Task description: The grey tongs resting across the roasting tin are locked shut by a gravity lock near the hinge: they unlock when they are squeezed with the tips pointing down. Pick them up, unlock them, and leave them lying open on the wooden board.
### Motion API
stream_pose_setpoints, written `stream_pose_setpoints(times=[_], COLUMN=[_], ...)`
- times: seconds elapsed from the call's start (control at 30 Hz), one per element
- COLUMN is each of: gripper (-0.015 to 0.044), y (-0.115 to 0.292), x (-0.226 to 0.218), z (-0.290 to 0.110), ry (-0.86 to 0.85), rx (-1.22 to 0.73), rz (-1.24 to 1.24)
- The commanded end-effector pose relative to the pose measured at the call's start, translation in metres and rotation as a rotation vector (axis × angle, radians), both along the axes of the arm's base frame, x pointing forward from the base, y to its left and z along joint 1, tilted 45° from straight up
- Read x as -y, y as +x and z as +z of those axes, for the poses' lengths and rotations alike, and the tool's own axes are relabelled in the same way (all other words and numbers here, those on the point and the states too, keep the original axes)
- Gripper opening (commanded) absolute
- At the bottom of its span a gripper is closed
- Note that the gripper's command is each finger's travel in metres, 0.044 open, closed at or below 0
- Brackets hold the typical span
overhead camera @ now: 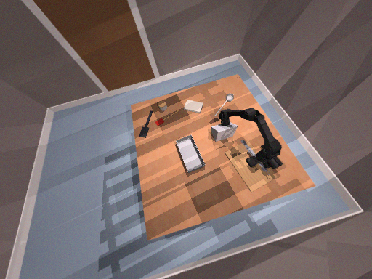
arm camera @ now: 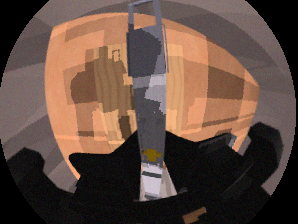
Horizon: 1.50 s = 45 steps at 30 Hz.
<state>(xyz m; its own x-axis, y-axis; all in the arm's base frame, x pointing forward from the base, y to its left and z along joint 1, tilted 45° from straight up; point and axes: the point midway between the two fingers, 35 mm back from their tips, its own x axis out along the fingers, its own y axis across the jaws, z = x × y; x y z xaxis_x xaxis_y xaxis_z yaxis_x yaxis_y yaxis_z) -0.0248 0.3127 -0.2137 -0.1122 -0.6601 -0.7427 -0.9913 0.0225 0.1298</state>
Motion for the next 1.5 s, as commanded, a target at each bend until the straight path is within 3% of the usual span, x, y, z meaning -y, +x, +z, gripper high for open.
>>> stream_pose_setpoints(times=[0.0, 1.47], gripper=[-0.0150, -0.0150], y=[-0.001, -0.009], x=[0.004, 0.054], z=[-0.005, -0.056], ry=[0.000, -0.001], rx=[-0.001, -0.002], rz=[-0.003, -0.003])
